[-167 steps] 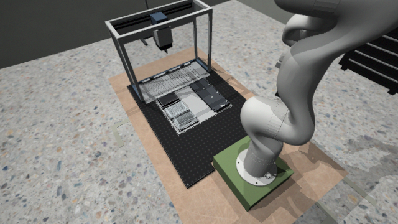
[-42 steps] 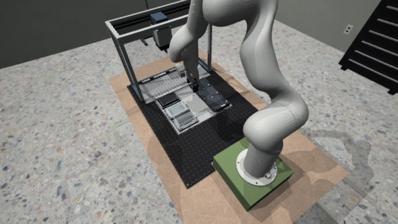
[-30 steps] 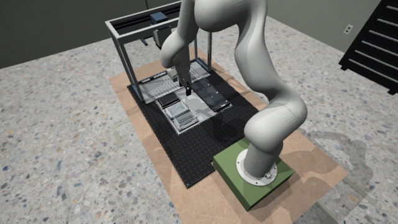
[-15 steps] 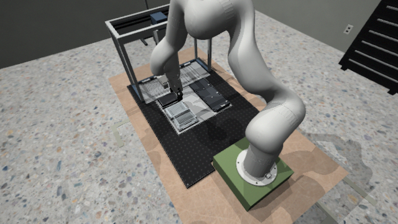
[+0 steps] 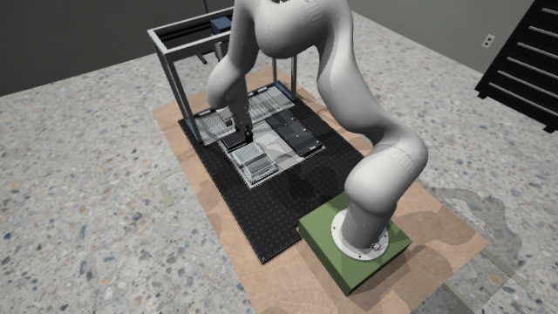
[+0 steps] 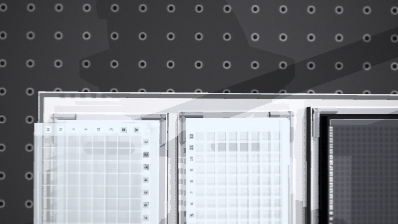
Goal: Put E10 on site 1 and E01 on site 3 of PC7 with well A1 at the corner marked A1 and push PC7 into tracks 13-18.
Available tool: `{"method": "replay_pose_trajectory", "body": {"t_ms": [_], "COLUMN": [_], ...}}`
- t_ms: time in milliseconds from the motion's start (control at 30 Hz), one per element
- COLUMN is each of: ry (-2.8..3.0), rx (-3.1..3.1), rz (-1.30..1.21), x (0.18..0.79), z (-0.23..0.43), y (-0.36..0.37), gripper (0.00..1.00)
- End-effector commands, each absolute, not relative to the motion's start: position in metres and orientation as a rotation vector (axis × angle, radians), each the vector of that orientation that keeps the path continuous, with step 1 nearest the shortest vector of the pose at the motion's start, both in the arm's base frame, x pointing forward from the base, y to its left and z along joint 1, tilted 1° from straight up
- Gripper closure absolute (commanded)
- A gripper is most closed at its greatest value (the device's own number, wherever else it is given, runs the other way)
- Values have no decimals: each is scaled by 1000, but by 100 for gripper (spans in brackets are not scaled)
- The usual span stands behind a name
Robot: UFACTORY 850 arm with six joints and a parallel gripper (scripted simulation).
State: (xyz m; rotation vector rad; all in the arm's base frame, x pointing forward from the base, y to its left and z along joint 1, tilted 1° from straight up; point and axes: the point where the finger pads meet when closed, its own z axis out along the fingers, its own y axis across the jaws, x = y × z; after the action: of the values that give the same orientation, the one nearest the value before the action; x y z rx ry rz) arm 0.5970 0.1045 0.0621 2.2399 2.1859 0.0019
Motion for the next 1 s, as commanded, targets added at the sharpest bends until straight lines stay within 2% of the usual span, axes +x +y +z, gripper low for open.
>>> {"method": "replay_pose_trajectory", "body": {"t_ms": [0,967], "ry": [2185,2185], "rx": [2239,2239], "rz": [4,4], "x": [598,598], "z": [63,20], "y": [105,104], "gripper": [0,0]}}
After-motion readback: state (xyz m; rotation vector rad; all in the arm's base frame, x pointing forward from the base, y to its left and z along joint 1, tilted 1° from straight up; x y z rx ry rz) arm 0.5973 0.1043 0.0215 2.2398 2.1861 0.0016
